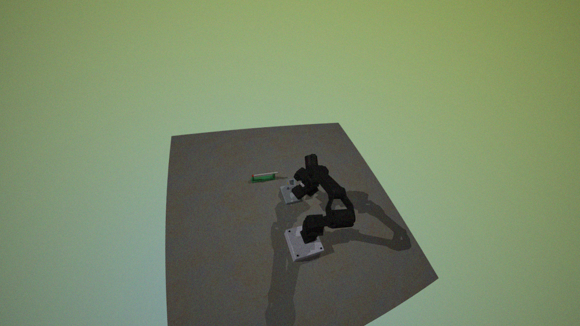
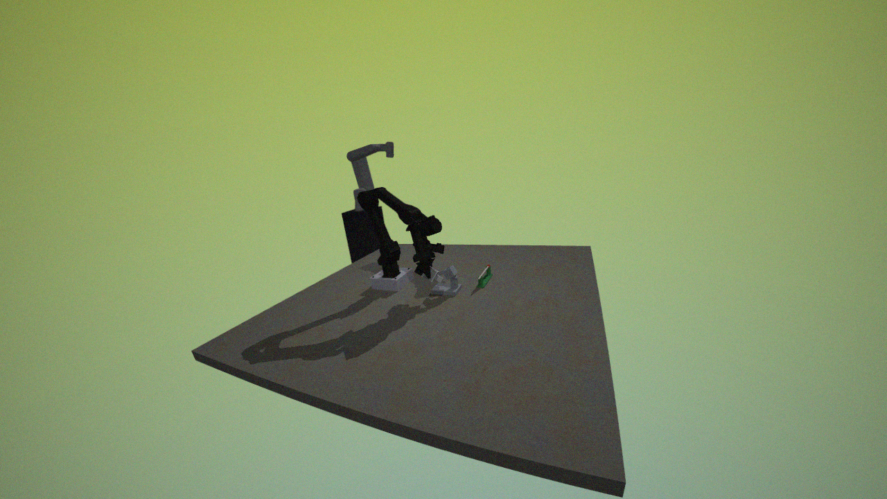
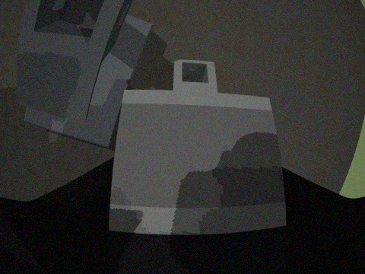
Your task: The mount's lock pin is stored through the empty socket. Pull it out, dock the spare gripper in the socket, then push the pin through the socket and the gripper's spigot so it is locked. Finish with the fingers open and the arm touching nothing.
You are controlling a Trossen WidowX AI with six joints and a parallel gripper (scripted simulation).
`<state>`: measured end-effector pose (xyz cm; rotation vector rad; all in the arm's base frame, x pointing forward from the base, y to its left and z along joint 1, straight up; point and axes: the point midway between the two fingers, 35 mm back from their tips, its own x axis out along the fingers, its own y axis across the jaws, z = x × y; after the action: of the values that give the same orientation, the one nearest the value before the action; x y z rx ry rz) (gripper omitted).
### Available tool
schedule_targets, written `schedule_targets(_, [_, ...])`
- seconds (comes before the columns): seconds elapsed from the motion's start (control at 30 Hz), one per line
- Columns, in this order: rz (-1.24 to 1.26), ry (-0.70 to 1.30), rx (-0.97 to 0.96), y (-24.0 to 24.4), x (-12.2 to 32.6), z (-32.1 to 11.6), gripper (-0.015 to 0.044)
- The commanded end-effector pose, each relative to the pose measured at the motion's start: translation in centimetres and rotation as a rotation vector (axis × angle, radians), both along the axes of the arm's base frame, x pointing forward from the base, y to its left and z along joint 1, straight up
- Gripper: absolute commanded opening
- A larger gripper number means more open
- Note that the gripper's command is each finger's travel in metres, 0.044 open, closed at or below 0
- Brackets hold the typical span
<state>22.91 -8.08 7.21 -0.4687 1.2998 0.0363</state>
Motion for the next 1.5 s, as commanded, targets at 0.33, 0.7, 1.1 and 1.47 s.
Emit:
schedule_targets(0.33, [0.149, 0.116, -0.152, 1.6, -0.1, 0.9, 0.0])
schedule_targets(0.7, [0.274, 0.199, -0.285, 2.9, -0.4, 1.8, 0.0])
schedule_targets(1.1, [0.419, 0.274, -0.446, 4.3, -0.5, 3.2, 0.0])
schedule_targets(1.47, [0.557, 0.327, -0.607, 5.6, -0.5, 4.7, 0.0])
